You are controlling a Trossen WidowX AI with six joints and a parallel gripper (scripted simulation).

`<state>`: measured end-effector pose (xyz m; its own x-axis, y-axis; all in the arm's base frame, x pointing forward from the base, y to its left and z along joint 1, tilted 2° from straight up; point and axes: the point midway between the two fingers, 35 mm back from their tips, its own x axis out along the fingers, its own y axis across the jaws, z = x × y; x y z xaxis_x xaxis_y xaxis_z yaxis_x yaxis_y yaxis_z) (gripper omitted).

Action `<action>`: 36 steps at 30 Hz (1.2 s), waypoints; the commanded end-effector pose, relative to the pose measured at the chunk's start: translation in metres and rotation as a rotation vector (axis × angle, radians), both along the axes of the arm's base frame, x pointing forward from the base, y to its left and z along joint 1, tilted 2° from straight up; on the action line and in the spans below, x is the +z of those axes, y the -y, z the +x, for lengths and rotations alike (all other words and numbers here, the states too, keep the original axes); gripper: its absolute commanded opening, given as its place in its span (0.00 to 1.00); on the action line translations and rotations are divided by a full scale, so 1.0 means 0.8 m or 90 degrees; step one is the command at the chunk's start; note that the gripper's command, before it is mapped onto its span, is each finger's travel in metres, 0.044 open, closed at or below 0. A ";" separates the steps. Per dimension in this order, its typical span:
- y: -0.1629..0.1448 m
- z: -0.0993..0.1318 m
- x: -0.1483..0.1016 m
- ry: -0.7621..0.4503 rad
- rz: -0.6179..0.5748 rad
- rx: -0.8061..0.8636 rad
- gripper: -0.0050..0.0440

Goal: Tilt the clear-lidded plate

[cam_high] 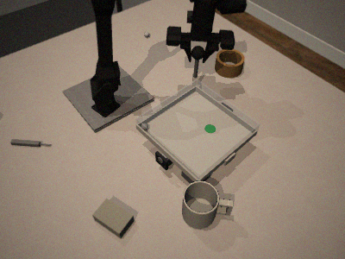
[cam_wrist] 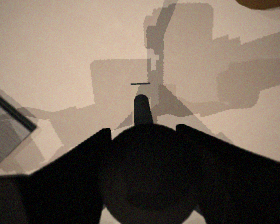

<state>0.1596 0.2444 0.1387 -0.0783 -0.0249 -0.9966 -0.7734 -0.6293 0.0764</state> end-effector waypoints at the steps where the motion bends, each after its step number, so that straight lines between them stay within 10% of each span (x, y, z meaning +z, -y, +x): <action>1: 0.002 -0.001 -0.001 0.002 0.002 0.002 0.41; 36: 0.003 -0.003 0.000 0.015 0.016 0.001 0.41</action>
<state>0.1574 0.2418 0.1401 -0.0575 0.0054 -0.9983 -0.7756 -0.6299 0.0413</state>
